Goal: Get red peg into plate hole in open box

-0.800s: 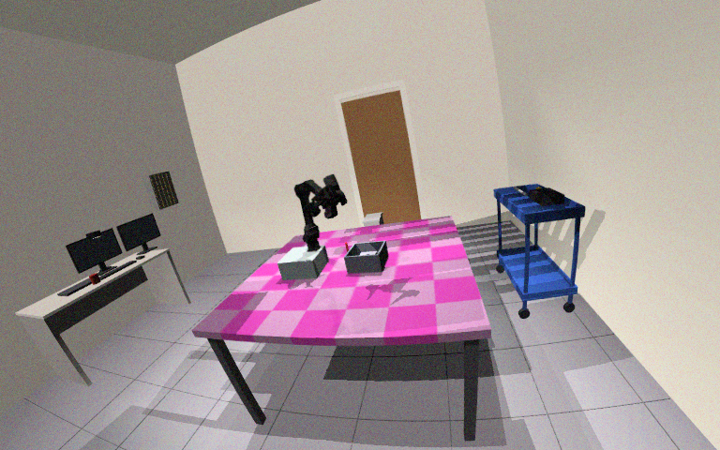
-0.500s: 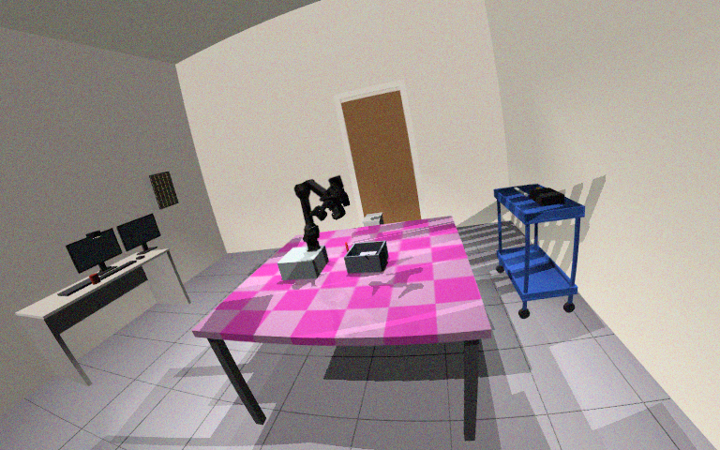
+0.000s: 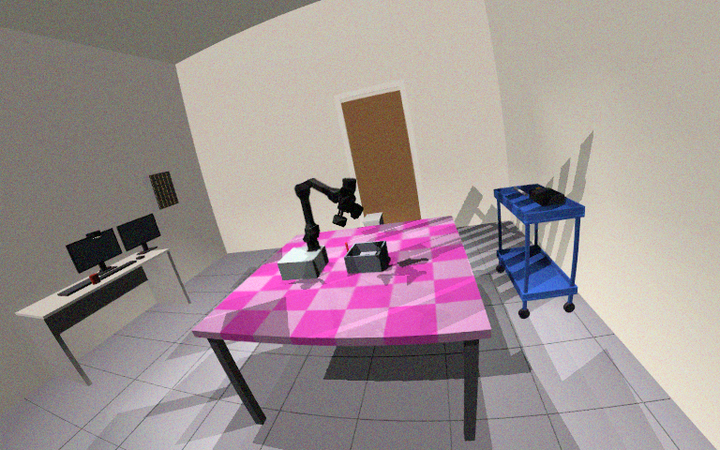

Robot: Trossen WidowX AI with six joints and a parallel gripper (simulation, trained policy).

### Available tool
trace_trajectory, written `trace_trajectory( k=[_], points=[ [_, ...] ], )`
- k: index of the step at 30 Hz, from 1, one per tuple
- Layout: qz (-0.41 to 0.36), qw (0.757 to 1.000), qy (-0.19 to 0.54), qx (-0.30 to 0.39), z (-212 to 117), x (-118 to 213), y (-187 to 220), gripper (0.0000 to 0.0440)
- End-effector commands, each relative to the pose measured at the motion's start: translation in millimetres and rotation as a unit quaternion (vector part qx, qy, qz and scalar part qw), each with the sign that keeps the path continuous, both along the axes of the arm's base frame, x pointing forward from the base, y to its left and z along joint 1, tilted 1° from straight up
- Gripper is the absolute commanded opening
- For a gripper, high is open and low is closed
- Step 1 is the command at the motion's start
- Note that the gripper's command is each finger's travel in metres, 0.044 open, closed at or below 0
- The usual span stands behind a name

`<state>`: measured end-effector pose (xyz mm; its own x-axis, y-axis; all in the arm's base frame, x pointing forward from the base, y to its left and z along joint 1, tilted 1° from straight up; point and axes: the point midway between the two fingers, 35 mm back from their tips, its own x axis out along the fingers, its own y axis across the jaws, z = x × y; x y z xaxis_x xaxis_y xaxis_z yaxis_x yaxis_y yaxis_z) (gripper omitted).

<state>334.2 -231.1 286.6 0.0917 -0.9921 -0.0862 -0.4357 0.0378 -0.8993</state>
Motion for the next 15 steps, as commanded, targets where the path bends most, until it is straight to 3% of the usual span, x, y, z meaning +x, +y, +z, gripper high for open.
trace_trajectory(
  k=[1,15],
  points=[
    [0.031,0.998,-0.049,0.031,-10,11,17,0.0440],
    [0.088,0.955,-0.207,0.195,-54,26,92,0.0440]
  ],
)
